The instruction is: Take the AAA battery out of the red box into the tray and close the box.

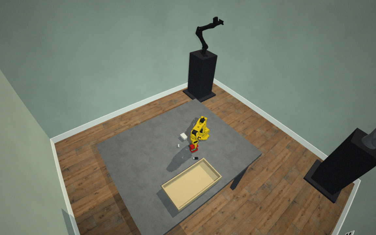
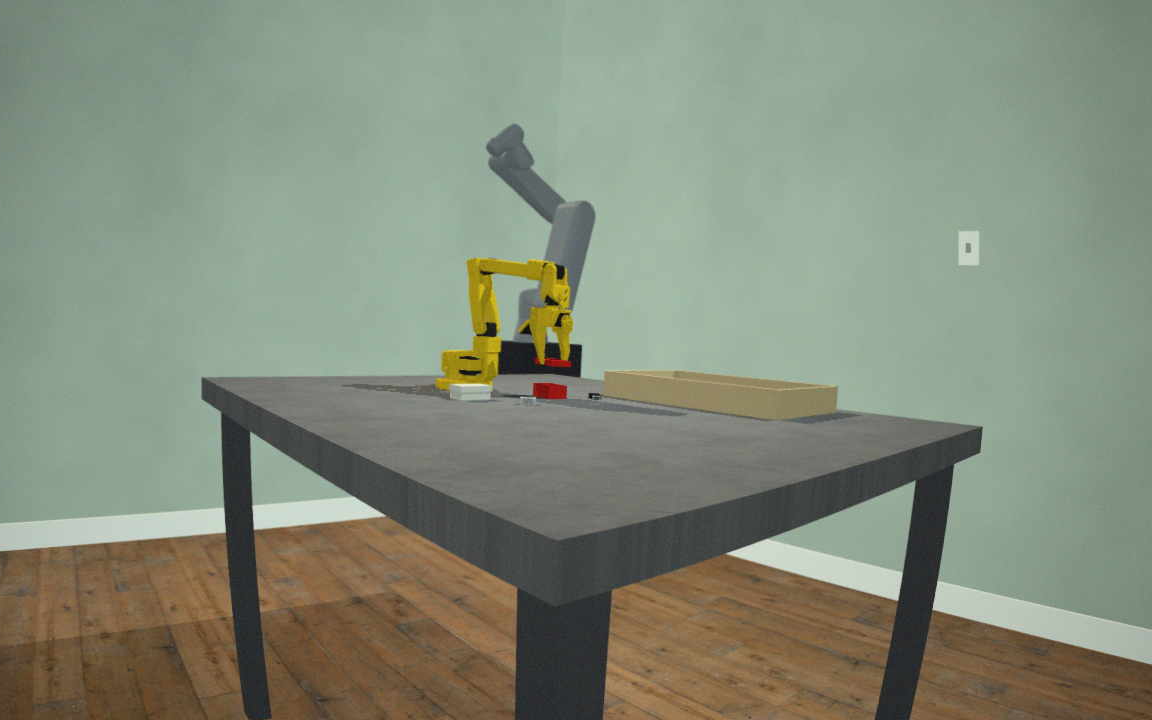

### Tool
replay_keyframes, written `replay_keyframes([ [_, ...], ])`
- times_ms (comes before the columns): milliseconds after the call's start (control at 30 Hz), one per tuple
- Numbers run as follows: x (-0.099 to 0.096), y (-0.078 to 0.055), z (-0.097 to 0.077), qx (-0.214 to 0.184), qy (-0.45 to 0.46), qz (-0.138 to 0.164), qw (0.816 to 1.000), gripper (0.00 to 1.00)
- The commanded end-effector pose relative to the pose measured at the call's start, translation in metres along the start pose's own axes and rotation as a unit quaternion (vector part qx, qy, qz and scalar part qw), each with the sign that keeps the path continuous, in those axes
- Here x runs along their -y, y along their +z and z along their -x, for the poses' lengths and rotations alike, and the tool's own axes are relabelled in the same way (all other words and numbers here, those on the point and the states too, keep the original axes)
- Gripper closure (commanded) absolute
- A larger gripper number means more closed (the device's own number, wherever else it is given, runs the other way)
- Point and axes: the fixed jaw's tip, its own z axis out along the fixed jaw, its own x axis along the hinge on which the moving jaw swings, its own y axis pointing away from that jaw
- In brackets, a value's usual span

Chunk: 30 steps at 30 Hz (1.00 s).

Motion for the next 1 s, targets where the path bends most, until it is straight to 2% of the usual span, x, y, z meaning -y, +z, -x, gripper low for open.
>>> replay_keyframes([
  [0, 0.002, -0.005, -0.002, -0.019, -0.001, -0.013, 1.000, 0.78],
  [500, 0.006, -0.005, 0.001, -0.019, -0.001, -0.013, 1.000, 0.78],
  [967, 0.036, -0.005, 0.033, -0.019, -0.001, -0.013, 1.000, 0.78],
])
